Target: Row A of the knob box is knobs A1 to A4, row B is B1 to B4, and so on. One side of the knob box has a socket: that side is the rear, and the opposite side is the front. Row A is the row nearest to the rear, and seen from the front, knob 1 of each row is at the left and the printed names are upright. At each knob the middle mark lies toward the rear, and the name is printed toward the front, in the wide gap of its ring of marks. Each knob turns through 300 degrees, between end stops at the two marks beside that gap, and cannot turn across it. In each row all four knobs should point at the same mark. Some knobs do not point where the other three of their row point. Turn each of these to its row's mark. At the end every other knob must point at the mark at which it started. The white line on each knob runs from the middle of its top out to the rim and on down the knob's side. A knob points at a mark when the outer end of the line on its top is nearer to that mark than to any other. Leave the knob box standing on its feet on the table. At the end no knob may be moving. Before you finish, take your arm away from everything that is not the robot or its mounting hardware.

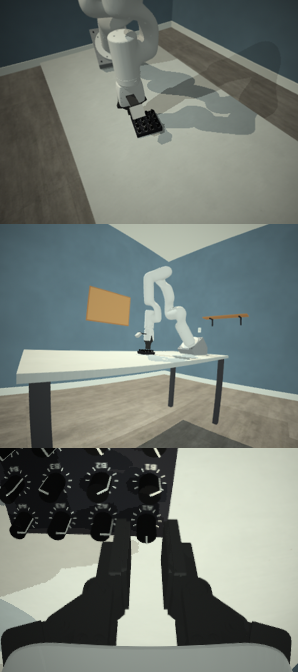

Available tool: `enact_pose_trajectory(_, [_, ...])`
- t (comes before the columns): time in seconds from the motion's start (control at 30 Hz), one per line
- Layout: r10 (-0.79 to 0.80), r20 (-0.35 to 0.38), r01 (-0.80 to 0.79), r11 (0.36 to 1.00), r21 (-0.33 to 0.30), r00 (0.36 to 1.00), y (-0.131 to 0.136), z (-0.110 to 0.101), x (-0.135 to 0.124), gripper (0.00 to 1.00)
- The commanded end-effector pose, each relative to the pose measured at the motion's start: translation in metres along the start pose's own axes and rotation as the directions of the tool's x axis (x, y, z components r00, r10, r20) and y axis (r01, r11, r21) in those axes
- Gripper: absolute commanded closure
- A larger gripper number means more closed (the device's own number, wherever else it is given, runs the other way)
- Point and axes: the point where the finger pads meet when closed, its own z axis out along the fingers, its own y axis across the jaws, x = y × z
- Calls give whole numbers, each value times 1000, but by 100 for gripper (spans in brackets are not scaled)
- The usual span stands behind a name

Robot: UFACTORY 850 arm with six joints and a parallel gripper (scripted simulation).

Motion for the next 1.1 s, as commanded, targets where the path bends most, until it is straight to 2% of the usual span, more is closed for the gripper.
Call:
enact_pose_trajectory(0.0, [0,-1,0,1000,0,1000,0,1,0,81])
enact_pose_trajectory(1.07, [0,-1,0,1000,0,1000,0,11,0,81])
